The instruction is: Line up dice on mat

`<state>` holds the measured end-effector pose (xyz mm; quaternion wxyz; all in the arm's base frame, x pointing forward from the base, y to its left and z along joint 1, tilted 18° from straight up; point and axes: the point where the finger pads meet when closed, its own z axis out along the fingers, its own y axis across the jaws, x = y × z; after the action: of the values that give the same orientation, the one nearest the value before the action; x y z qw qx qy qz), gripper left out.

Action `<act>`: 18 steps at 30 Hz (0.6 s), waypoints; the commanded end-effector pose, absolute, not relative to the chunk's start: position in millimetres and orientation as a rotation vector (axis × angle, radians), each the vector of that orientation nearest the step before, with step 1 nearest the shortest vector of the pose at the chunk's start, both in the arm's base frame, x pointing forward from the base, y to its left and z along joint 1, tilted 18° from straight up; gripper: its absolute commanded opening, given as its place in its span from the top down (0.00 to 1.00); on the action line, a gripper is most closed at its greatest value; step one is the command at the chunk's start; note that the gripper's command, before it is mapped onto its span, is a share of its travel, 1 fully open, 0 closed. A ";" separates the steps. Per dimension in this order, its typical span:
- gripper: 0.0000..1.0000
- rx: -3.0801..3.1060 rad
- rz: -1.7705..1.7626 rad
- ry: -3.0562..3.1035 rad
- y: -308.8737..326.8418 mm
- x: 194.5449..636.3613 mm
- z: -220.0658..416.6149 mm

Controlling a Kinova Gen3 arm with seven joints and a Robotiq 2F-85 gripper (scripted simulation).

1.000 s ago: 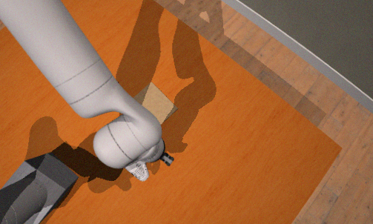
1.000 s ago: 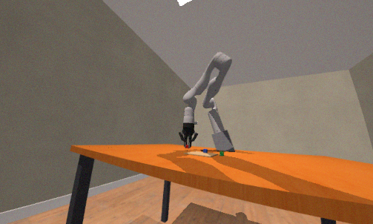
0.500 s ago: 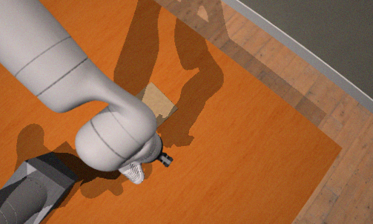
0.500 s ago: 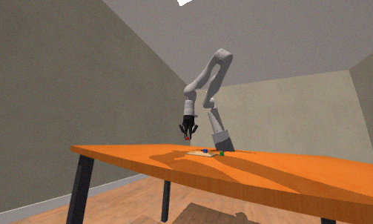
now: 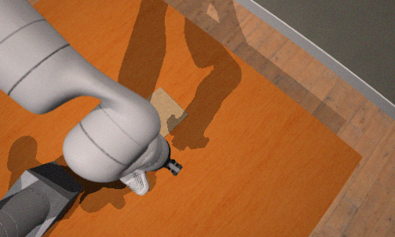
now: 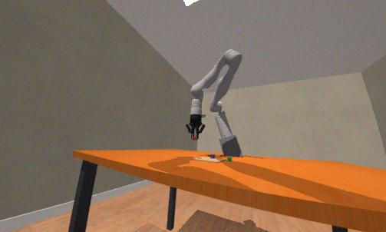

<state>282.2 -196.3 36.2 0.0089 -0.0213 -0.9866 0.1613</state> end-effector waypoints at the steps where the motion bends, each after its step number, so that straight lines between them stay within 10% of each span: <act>1: 0.85 -0.060 0.502 -3.087 -194.5 284.2 37.2; 18: 0.85 -0.067 0.502 -3.089 -192.6 287.4 36.8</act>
<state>286.2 -193.1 36.6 0.0062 -0.0231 -0.9868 0.1600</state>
